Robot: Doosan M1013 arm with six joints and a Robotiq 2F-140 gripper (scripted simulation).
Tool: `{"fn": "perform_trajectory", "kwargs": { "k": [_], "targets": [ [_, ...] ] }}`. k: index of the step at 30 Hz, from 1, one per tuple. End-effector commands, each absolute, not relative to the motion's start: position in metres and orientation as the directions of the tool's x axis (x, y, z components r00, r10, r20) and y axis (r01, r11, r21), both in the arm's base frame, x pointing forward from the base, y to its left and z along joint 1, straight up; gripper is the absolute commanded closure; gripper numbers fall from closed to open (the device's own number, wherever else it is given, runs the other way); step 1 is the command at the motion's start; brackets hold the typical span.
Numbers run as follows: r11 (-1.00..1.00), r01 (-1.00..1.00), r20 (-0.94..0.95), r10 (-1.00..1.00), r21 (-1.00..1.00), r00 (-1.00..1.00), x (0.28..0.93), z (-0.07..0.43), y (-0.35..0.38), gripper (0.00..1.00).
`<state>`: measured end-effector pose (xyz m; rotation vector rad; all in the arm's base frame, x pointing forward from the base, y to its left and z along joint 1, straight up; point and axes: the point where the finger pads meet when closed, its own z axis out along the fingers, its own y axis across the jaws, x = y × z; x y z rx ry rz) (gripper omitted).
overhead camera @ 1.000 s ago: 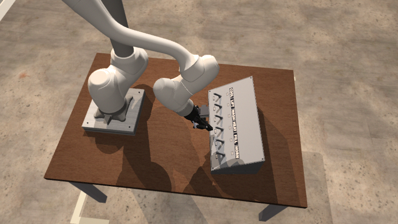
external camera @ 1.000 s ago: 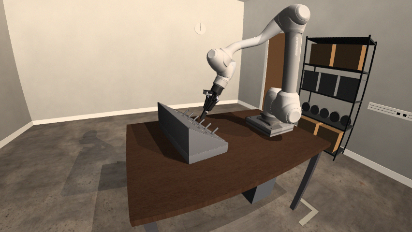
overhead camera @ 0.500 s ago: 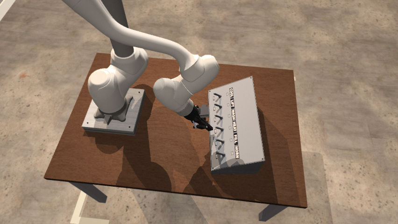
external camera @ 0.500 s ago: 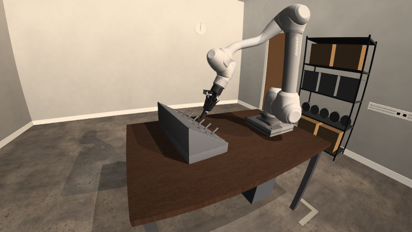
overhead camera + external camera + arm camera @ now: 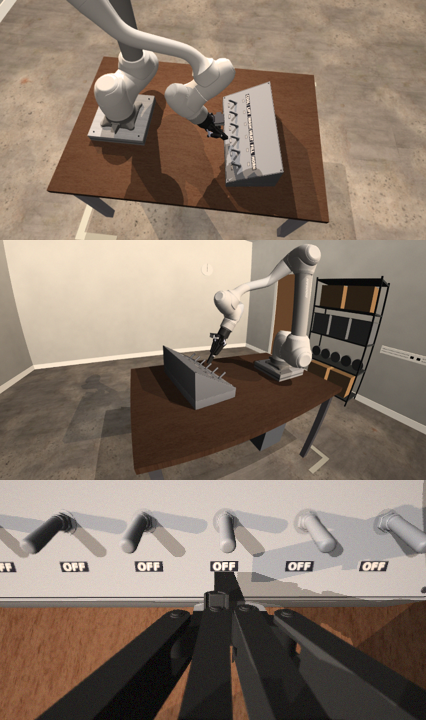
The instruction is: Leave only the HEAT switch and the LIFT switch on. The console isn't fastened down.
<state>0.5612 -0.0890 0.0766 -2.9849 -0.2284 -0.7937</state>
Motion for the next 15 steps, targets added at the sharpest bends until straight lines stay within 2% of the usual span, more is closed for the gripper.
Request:
{"fn": "perform_trajectory", "kwargs": {
  "k": [1,15],
  "targets": [
    [-0.987,0.159,0.501,0.137,0.000,0.855,0.5687,0.0813,-0.0883,0.90],
    [-0.987,0.160,0.499,0.137,-0.003,0.856,0.5772,0.0862,-0.0857,0.90]
  ]
}}
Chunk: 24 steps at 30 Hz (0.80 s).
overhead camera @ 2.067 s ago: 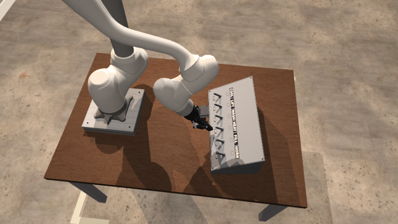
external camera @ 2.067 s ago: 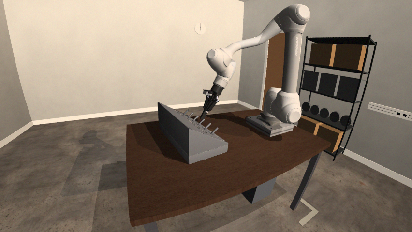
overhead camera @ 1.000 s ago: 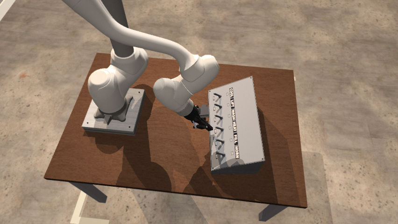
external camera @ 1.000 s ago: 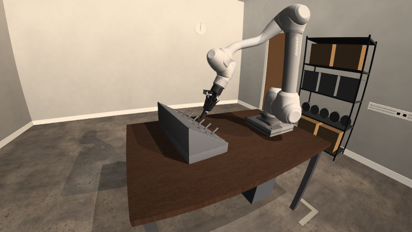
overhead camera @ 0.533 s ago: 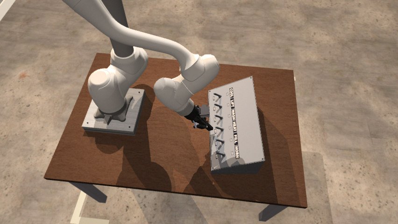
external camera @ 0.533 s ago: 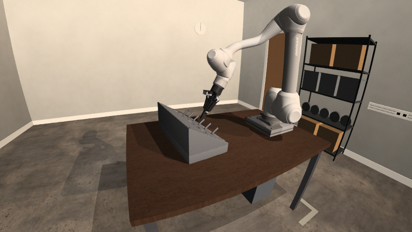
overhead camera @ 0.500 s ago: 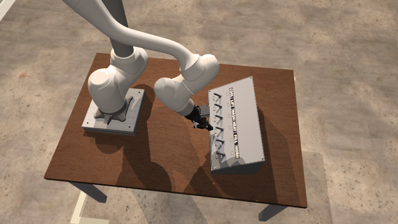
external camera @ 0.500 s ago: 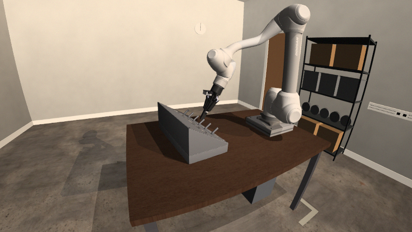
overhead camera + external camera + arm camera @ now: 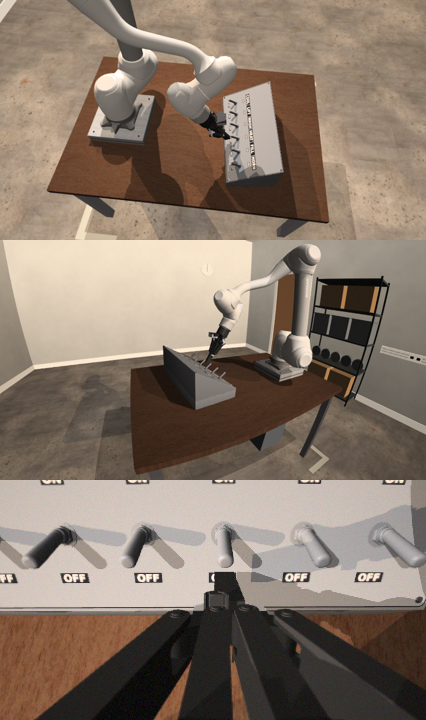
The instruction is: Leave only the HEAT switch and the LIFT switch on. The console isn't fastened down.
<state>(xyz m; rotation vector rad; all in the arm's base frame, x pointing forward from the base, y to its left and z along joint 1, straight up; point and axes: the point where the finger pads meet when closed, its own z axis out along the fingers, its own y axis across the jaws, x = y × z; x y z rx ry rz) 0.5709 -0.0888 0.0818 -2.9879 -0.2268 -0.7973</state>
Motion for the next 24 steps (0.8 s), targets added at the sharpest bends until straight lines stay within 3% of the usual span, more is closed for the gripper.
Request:
{"fn": "perform_trajectory", "kwargs": {
  "k": [1,24],
  "targets": [
    [-0.987,0.160,0.499,0.137,-0.003,0.856,0.578,0.087,-0.086,0.90],
    [-0.987,0.160,0.499,0.137,-0.003,0.855,0.590,0.094,-0.084,0.90]
  ]
}}
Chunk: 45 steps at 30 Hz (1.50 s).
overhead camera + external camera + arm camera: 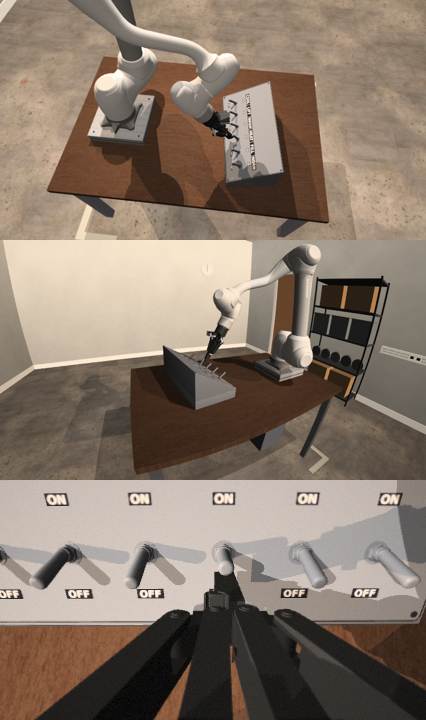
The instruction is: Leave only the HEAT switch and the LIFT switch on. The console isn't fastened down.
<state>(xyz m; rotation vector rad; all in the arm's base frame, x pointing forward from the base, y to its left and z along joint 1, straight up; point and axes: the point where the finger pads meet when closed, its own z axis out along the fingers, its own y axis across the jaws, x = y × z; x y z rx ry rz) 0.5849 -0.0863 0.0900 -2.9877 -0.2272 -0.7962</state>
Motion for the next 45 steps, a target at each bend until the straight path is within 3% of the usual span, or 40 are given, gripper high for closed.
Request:
{"fn": "perform_trajectory", "kwargs": {
  "k": [1,45],
  "targets": [
    [-0.987,0.160,0.499,0.137,-0.003,0.856,0.591,0.094,-0.084,0.90],
    [-0.988,0.152,0.501,0.132,0.000,0.855,0.577,0.086,-0.088,0.90]
  ]
}}
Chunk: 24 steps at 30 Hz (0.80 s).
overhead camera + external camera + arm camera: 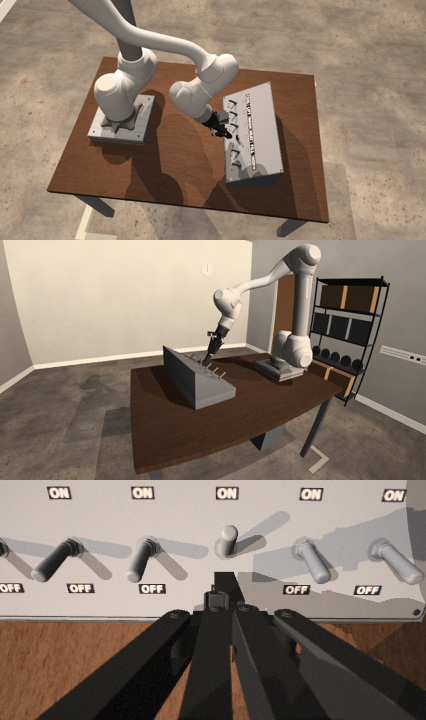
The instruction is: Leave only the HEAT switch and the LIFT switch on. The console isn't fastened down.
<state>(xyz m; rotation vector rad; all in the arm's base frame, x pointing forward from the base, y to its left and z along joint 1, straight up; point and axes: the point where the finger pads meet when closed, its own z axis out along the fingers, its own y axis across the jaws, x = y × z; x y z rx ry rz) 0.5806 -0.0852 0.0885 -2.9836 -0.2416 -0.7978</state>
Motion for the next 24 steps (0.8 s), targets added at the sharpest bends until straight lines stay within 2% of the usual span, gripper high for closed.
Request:
{"fn": "perform_trajectory", "kwargs": {
  "k": [1,9,24],
  "targets": [
    [-0.988,0.152,0.501,0.132,0.000,0.855,0.577,0.087,-0.088,0.90],
    [-0.988,0.155,0.496,0.132,-0.005,0.858,0.569,0.097,-0.088,0.90],
    [-0.988,0.154,0.501,0.133,0.000,0.855,0.537,0.165,-0.096,0.90]
  ]
}}
